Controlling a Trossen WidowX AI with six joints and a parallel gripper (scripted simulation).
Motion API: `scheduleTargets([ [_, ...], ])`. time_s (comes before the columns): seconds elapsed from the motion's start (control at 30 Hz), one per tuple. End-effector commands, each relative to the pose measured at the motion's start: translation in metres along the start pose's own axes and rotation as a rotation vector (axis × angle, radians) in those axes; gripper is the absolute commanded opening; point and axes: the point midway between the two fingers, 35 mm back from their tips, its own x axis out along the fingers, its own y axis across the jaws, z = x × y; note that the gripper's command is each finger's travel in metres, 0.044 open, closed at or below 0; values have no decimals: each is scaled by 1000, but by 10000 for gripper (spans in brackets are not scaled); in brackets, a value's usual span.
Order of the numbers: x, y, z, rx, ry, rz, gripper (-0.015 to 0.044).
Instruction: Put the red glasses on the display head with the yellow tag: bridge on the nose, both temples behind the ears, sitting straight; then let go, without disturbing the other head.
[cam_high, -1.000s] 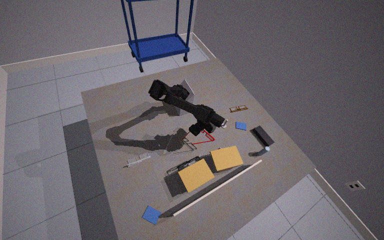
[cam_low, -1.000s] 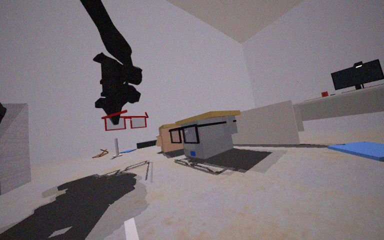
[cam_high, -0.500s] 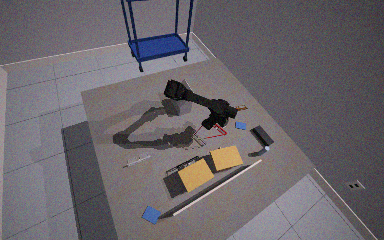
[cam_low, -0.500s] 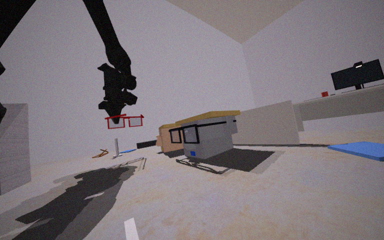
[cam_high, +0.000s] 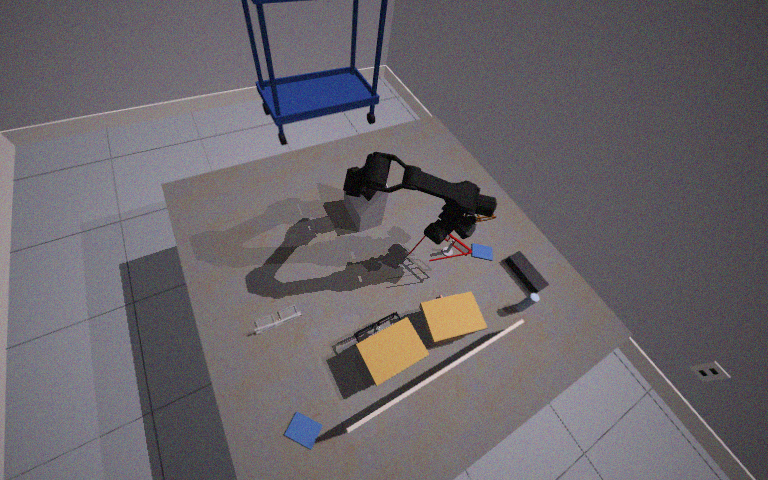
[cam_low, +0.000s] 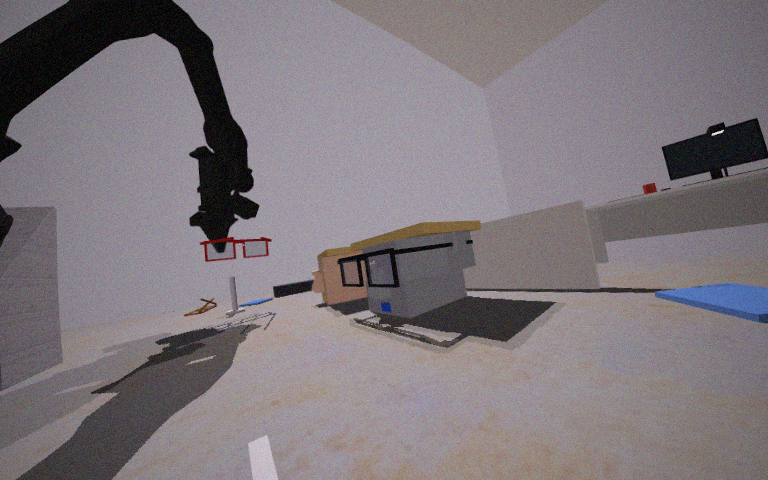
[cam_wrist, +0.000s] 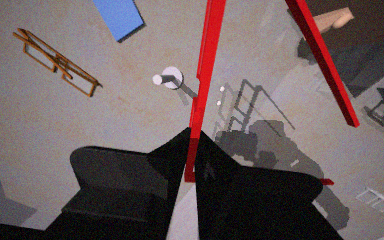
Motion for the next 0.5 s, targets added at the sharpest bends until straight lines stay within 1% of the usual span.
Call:
scheduleTargets([
  [0.0, 2, 27, -2, 7, 3, -1, 0],
  [0.47, 21, 105, -23, 20, 18, -33, 0],
])
